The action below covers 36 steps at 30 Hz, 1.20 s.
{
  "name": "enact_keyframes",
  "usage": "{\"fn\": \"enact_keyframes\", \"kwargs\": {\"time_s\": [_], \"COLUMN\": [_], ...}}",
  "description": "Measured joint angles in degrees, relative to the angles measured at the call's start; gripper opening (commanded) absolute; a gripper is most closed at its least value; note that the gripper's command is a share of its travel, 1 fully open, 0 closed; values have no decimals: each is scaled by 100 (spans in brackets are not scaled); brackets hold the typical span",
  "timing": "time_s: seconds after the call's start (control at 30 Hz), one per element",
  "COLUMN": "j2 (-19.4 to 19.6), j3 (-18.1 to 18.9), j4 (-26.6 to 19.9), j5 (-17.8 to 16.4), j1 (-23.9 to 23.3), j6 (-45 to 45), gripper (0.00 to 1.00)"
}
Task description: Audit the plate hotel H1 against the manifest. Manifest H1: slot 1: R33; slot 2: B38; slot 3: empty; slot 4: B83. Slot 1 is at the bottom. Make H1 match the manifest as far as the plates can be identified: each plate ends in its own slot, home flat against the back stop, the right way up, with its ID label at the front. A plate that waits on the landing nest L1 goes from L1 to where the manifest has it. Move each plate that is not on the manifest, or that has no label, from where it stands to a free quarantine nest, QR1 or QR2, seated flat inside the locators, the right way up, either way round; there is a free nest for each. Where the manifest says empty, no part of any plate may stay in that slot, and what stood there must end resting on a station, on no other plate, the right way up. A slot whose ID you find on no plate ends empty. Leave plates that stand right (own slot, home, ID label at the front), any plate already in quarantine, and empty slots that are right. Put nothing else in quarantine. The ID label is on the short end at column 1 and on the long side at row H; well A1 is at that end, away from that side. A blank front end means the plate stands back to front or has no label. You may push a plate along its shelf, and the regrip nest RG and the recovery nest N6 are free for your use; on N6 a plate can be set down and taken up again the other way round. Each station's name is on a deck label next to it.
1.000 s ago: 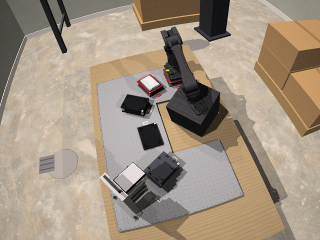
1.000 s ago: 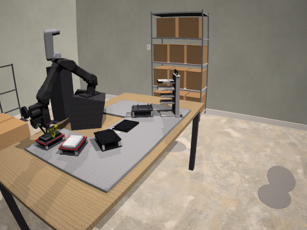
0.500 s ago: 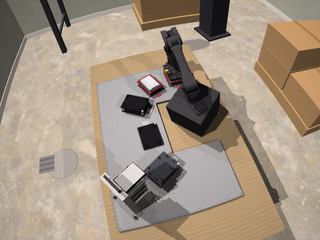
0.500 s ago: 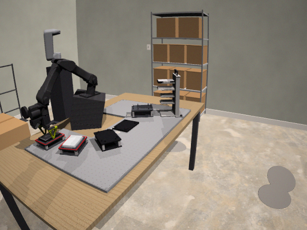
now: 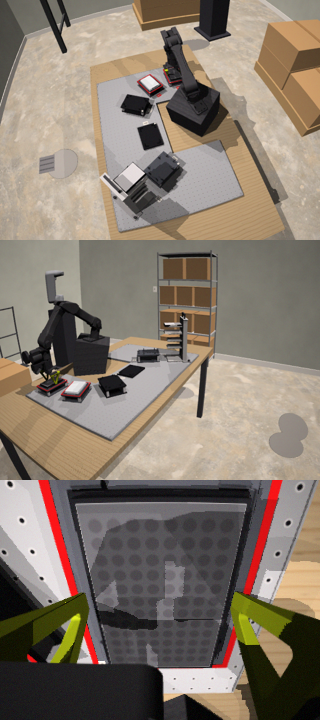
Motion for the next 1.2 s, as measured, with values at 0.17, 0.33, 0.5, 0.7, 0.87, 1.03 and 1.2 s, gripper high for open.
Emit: {"fn": "enact_keyframes", "kwargs": {"time_s": [0.17,0.33,0.5,0.7,0.87,1.03,1.2], "j2": [-256,-435,-610,-844,-874,-1054,-1222], "j3": [2,0,0,50,7,22,140], "j4": [-157,-293,-529,-782,-883,-1080,-1272], "j5": [0,0,0,7,11,15,22], "j1": [-13,-59,-103,-146,-155,-199,-234], "j6": [-35,-66,-103,-142,-166,-203,-236], "gripper": [100,100,100,100,100,100,100]}}
